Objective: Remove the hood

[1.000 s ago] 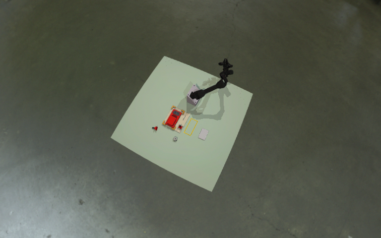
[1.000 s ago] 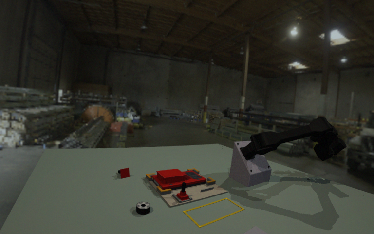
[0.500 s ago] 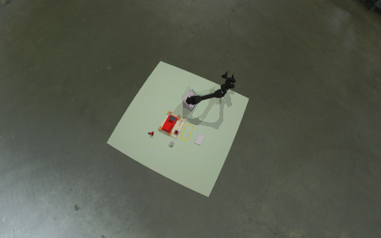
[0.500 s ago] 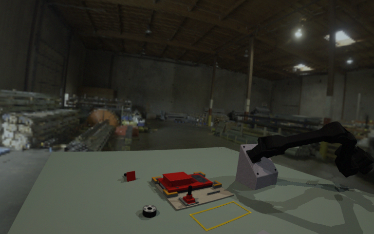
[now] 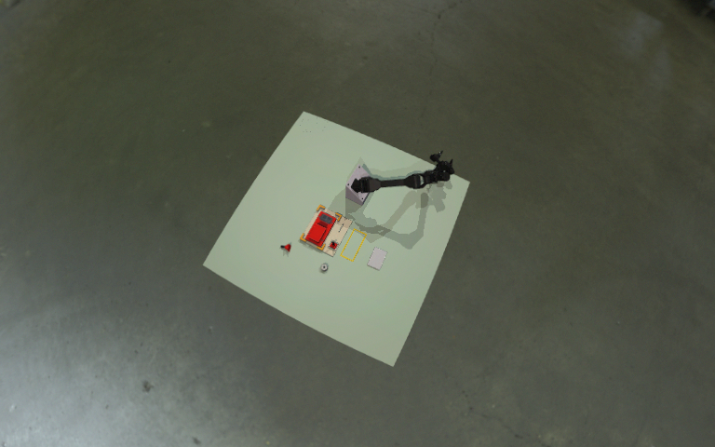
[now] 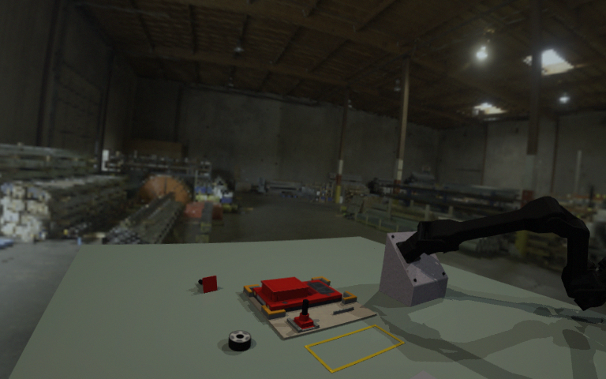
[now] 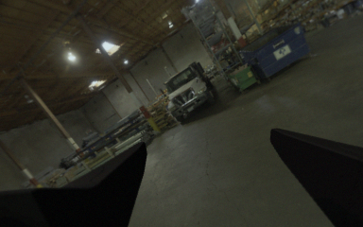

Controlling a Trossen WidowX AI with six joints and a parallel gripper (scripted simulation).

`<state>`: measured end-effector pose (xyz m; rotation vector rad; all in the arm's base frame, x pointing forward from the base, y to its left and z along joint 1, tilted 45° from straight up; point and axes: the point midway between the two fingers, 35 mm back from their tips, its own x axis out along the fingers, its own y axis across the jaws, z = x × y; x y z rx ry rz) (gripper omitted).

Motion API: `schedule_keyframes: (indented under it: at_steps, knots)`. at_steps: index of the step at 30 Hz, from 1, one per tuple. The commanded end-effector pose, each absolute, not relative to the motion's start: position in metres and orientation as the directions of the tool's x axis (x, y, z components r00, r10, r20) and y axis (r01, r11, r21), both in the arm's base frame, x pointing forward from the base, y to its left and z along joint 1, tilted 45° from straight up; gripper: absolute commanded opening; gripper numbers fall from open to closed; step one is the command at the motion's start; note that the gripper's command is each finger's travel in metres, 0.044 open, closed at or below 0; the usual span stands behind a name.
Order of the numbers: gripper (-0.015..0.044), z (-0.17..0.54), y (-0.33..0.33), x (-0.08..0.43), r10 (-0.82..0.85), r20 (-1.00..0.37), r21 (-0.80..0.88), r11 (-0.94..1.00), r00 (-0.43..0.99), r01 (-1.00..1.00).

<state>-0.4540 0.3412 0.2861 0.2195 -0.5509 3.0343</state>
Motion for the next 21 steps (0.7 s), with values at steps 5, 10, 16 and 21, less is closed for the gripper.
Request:
schedule_keyframes:
  at_steps: [5,10,16,21]
  knots:
    - [0.044,0.317,0.387,-0.398,0.17,0.181,-0.378,-0.897,-0.969,-0.228]
    - [0.044,0.335,0.413,-0.358,0.261,0.202,-0.396,-0.86,-0.944,-0.322]
    - [0.044,0.353,0.44,-0.308,0.37,0.221,-0.409,-0.805,-0.902,-0.43]
    - [0.044,0.366,0.459,-0.265,0.458,0.233,-0.415,-0.751,-0.858,-0.513]
